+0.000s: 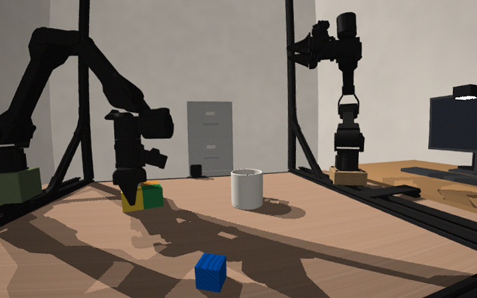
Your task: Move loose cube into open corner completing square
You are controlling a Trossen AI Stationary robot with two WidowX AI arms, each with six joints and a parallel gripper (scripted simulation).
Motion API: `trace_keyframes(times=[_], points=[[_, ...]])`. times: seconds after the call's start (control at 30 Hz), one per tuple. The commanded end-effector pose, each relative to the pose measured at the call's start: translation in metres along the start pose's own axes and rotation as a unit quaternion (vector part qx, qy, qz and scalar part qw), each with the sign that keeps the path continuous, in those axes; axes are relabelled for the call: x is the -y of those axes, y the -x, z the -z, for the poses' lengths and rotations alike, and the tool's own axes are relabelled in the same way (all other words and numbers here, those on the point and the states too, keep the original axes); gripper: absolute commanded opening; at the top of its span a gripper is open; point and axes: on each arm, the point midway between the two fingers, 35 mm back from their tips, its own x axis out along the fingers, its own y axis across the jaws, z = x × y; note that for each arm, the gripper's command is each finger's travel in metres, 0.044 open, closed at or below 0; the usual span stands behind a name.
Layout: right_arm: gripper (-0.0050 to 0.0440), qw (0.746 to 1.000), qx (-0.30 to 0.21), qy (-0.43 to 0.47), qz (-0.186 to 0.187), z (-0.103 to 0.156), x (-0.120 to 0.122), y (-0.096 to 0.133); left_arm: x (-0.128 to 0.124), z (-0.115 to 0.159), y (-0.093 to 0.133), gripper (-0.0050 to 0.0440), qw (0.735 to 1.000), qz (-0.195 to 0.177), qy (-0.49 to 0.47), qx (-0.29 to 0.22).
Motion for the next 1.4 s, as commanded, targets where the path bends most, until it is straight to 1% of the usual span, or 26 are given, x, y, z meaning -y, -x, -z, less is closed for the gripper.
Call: trace_keyframes(times=[0.0,0.77,0.9,1.07,1.2,1.27,1.3,1.37], points=[[0.0,1.0,0.001,-0.001,0.001,0.0,0.0,0.001,0.0,0.0,0.0,0.04,1.0,0.001,-0.001,0.0],[0.0,1.0,0.001,-0.001,0.001,0.0,0.001,0.0,0.0,0.0,0.0,0.04,1.0,0.001,-0.001,0.0],[0.0,1.0,0.001,-0.001,0.001,0.009,0.011,0.0,0.0,0.0,0.0,0.04,1.0,0.001,-0.001,0.0],[0.0,1.0,0.0,0.0,0.0,0.032,0.032,0.0,0.0,0.0,0.0,0.04,1.0,0.001,-0.001,0.0],[0.0,1.0,0.0,0.0,0.0,0.035,0.035,0.0,0.0,0.0,0.0,0.04,1.0,0.001,-0.001,0.0],[0.0,1.0,-0.001,-0.001,-0.001,0.034,0.035,0.01,0.0,0.0,0.0,0.04,1.0,0.001,-0.001,0.0],[0.0,1.0,-0.001,-0.002,-0.001,0.033,0.035,0.02,0.0,0.0,0.0,0.04,1.0,0.001,-0.001,0.0],[0.0,1.0,-0.003,-0.005,-0.002,0.033,0.034,0.046,0.0,0.0,0.0,0.04,1.0,0.001,-0.001,0.0]])
